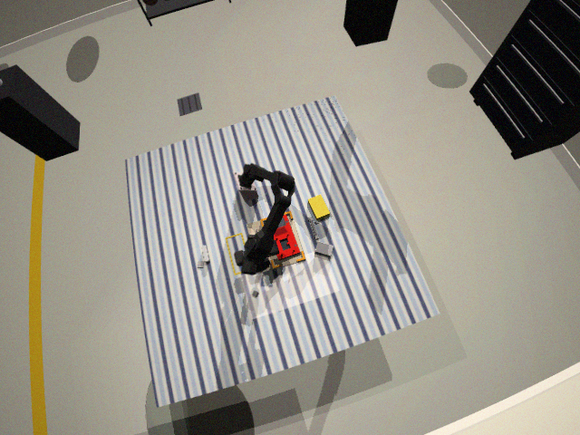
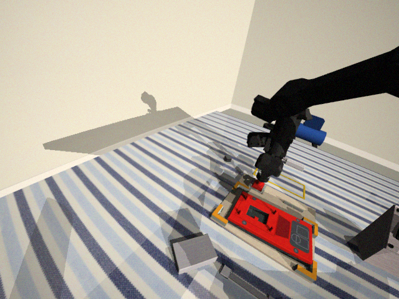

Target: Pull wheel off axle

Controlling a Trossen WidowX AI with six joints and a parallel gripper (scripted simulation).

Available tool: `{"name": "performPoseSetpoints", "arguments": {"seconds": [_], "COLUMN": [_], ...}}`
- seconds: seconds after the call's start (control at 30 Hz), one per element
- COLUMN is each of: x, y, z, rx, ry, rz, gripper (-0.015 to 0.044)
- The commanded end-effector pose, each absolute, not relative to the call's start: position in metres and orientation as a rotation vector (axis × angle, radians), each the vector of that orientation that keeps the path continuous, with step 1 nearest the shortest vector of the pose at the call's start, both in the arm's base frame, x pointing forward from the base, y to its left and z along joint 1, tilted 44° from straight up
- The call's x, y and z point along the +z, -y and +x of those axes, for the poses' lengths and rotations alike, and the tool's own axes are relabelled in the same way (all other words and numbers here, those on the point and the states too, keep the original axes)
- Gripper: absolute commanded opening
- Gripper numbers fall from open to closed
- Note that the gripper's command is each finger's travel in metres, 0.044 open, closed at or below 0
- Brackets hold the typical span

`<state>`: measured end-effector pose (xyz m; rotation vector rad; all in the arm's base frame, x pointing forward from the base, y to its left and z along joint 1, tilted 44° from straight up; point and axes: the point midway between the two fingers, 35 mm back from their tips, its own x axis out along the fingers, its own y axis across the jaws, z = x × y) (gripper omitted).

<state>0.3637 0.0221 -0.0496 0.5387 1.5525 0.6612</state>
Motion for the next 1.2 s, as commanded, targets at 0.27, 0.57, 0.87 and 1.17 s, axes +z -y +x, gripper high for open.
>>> {"name": "performPoseSetpoints", "arguments": {"seconds": [0.27, 0.57, 0.87, 1.17], "x": [-0.0459, -0.0438, -0.0417, -0.0395], "y": [-0.0176, -0.0155, -0.0134, -0.0113], "z": [0.3645, 0.3647, 0.365, 0.3652], "rx": [0.659, 0.658, 0.658, 0.657], "ry": [-1.549, -1.548, -1.547, -1.547], "rz": [0.539, 0.54, 0.54, 0.541], "gripper": [0.0, 0.0, 0.0, 0.0]}}
